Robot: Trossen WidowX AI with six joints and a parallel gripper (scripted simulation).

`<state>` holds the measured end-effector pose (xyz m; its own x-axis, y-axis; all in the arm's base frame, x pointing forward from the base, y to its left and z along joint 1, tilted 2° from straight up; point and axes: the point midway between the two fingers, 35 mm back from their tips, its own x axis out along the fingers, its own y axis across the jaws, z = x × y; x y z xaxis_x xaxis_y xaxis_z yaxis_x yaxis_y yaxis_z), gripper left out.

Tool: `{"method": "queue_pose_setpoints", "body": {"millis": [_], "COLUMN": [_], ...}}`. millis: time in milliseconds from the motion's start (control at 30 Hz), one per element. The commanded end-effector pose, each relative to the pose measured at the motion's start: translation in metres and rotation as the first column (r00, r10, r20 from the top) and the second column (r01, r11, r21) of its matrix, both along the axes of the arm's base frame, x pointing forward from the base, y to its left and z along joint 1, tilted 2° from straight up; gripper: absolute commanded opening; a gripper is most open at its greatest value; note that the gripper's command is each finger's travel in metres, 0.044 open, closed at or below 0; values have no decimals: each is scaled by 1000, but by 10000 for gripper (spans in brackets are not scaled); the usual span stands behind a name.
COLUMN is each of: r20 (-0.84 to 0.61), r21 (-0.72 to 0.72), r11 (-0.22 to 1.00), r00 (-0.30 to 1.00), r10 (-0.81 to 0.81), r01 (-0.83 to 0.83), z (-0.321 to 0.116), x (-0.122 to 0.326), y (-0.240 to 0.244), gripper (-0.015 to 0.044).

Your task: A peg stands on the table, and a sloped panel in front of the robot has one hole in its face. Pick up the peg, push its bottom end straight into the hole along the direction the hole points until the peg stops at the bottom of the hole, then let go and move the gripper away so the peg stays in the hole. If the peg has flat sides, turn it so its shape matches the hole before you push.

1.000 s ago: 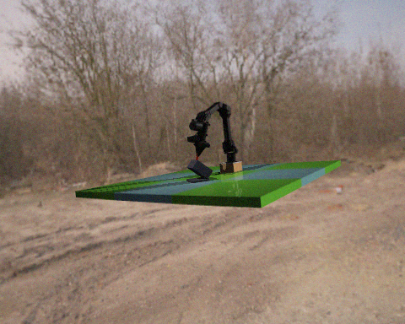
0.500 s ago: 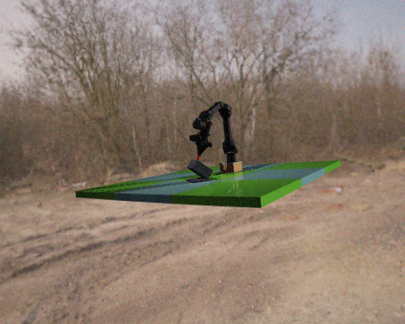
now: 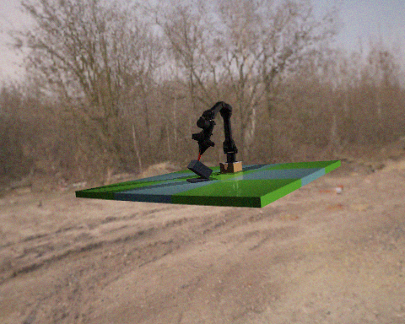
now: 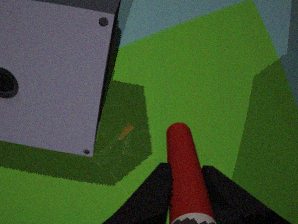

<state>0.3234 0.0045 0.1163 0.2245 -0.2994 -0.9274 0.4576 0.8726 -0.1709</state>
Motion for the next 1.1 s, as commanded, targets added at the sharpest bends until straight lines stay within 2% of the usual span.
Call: {"method": "queue_pose_setpoints", "body": {"millis": [0,1067], "r20": [18,116], "r21": [-9,-62], "r11": [1000,996], "r00": [1000,991], "r10": [2,66], "r01": [-2,-59], "z": [2,14], "x": [2,6], "y": [5,46], "gripper": [0,0]}}
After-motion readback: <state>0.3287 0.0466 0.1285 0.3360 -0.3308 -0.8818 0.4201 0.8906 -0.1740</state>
